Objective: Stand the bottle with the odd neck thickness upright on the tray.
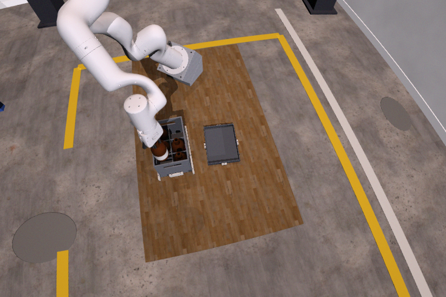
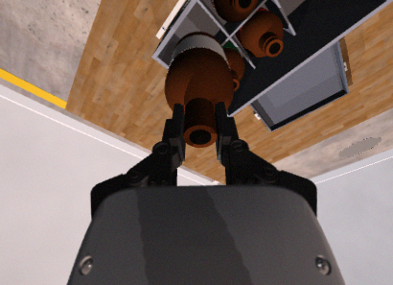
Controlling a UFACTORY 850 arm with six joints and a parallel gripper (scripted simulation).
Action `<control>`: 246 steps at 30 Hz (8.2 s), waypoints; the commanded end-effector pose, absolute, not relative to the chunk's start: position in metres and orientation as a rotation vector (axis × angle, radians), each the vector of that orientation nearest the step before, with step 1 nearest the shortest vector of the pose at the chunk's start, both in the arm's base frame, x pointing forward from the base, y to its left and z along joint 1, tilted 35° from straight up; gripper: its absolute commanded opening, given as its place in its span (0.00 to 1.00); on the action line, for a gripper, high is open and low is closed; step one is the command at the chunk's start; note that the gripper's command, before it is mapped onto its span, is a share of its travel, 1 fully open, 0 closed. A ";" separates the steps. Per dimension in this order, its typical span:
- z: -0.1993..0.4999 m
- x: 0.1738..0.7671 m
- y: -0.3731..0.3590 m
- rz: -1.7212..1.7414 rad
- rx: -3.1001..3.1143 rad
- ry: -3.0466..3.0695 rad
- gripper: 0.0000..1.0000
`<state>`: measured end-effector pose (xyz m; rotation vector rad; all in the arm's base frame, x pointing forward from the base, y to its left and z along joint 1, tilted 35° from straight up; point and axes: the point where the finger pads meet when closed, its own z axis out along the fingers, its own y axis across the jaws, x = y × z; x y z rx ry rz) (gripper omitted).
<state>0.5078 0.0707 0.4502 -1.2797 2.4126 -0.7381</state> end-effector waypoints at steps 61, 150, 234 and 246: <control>0.423 0.491 0.120 -0.738 -1.279 2.411 0.00; 0.342 0.441 0.263 -0.738 -1.279 2.411 0.00; 0.289 0.409 0.356 -0.738 -1.279 2.411 0.00; 0.288 0.409 0.357 -0.738 -1.279 2.411 0.00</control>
